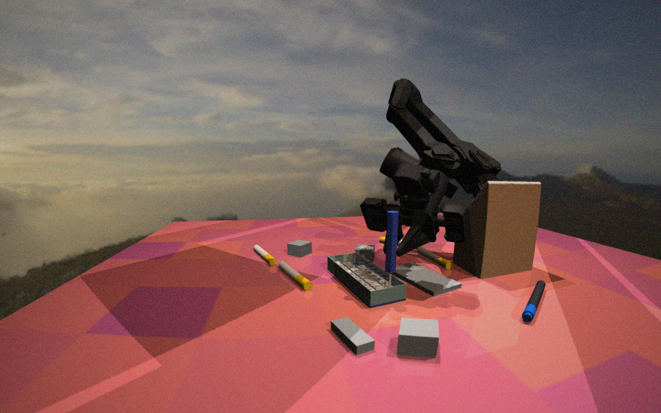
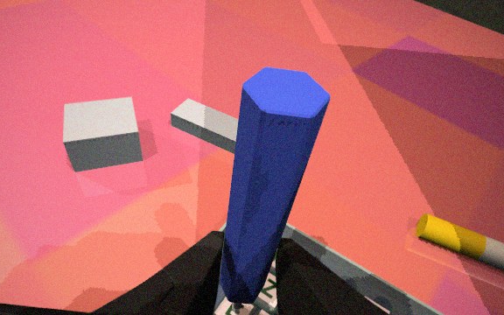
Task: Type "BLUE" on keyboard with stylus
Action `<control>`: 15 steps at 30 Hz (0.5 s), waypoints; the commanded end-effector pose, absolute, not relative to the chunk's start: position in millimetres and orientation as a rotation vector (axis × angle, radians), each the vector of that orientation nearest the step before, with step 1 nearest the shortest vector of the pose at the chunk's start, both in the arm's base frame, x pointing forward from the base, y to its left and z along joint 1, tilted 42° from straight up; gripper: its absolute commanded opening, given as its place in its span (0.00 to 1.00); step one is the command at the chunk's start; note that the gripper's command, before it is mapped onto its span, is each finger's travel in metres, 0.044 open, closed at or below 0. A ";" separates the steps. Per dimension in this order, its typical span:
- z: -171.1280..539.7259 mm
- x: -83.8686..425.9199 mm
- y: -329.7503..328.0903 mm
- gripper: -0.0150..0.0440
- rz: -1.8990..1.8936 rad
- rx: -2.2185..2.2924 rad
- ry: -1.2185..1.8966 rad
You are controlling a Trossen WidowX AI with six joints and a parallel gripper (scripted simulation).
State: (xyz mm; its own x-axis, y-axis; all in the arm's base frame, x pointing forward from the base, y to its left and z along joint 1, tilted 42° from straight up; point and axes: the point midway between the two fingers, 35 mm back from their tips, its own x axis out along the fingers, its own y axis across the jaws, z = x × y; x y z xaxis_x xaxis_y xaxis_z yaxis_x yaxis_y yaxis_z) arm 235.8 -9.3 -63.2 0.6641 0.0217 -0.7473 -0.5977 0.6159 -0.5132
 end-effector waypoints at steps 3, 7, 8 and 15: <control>-60.6 235.9 -6.7 0.39 0.402 -0.843 0.778; -55.7 237.0 -2.1 0.39 0.402 -0.843 0.779; -54.4 237.2 -0.9 0.39 0.402 -0.843 0.778; -45.1 237.9 7.4 0.39 0.401 -0.843 0.777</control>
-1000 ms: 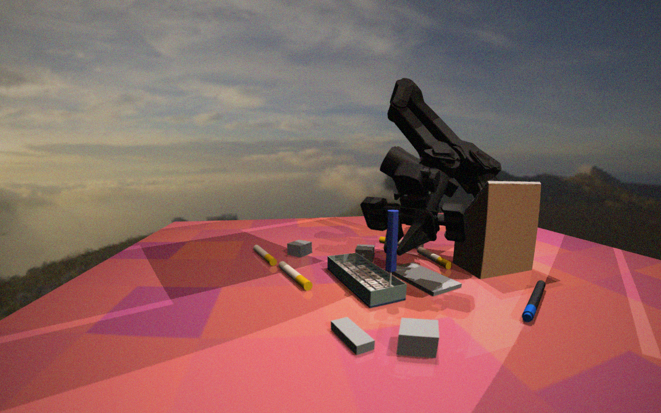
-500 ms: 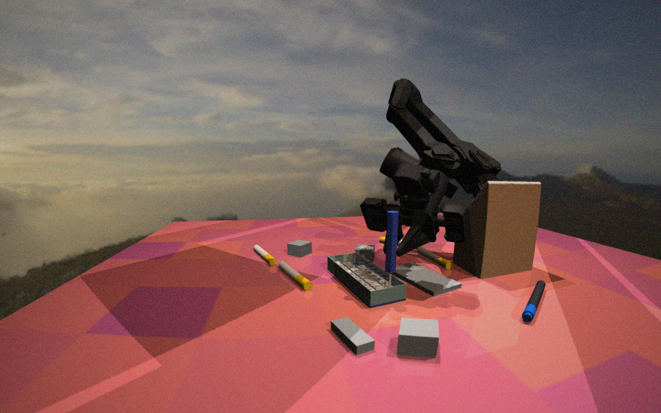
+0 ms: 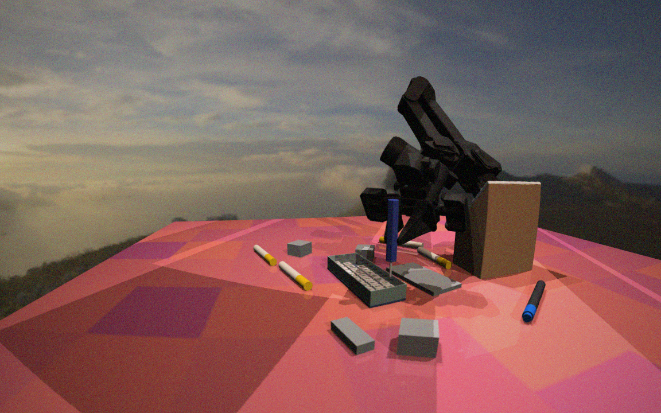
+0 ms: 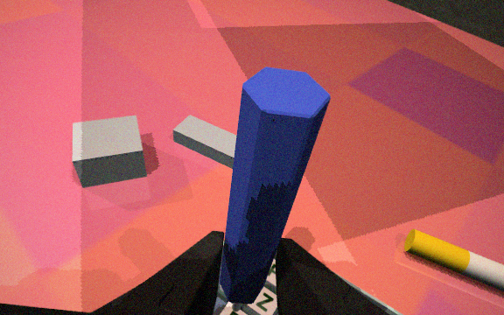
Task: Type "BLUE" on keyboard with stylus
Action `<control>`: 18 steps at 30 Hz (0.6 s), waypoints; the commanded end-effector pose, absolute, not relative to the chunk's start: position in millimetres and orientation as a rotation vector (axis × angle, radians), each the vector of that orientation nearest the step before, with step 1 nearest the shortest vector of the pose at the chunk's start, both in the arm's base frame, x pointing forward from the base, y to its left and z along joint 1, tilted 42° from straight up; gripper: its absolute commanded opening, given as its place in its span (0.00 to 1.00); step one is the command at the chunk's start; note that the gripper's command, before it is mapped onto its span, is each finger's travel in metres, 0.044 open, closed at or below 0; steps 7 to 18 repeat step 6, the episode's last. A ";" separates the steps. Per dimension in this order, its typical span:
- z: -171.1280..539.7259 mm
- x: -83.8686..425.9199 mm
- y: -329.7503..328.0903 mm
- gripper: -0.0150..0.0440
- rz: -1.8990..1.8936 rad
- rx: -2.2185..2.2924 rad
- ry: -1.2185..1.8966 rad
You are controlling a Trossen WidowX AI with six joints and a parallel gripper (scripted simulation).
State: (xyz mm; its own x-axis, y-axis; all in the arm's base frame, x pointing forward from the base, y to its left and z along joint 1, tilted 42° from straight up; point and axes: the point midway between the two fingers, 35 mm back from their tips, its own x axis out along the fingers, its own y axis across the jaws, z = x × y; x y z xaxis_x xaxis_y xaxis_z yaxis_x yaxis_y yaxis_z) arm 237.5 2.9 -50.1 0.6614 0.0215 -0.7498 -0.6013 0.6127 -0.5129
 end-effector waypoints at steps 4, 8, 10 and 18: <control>-39.7 237.6 12.2 0.39 0.401 -0.843 0.776; -36.9 237.3 14.5 0.39 0.401 -0.842 0.775; -36.9 237.3 14.5 0.39 0.401 -0.842 0.775; -36.9 237.3 14.5 0.39 0.401 -0.842 0.775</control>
